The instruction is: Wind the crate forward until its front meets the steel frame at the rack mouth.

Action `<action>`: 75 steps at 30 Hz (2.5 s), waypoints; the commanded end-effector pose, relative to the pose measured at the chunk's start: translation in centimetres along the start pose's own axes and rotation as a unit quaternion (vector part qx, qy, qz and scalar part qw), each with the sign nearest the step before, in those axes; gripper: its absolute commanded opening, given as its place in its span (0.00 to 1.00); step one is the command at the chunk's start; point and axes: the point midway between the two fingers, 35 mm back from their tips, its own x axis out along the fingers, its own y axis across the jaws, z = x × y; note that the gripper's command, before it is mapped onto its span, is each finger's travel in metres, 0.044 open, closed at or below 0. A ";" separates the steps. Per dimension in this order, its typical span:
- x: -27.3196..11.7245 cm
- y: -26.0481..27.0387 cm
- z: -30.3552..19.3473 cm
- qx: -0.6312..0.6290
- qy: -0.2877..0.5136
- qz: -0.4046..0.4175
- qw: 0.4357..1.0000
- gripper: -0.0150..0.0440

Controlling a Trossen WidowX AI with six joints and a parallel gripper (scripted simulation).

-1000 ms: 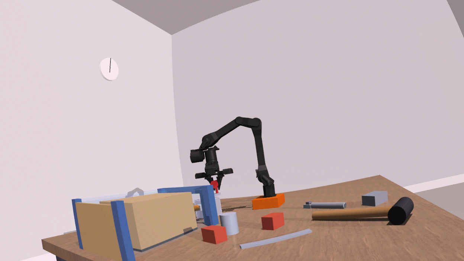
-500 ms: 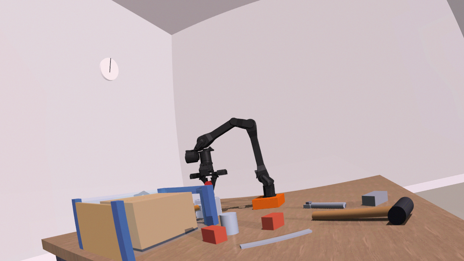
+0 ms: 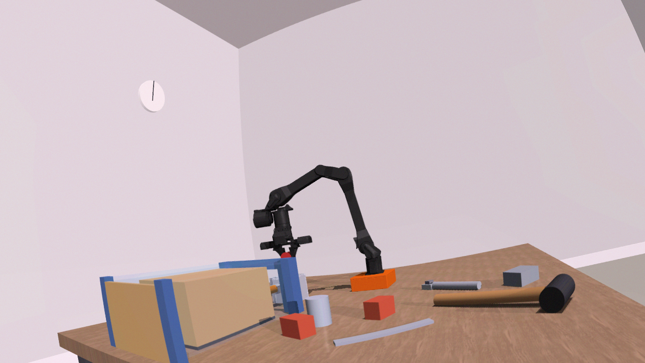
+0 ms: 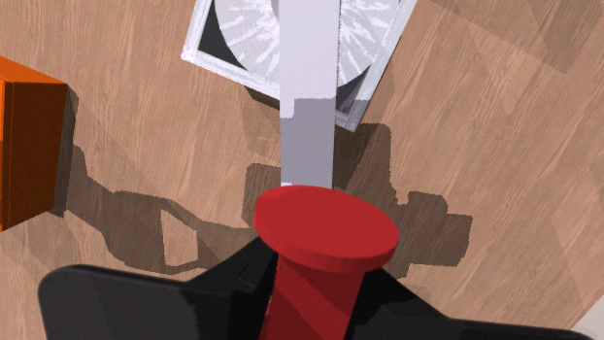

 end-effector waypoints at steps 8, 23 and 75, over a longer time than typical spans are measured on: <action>-0.1 -2.4 0.9 0.000 -0.006 -0.018 1.000 0.25; -0.2 -3.8 1.8 0.000 -0.007 -0.018 1.000 0.25; -0.4 -7.2 6.2 0.000 -0.009 -0.020 1.000 0.25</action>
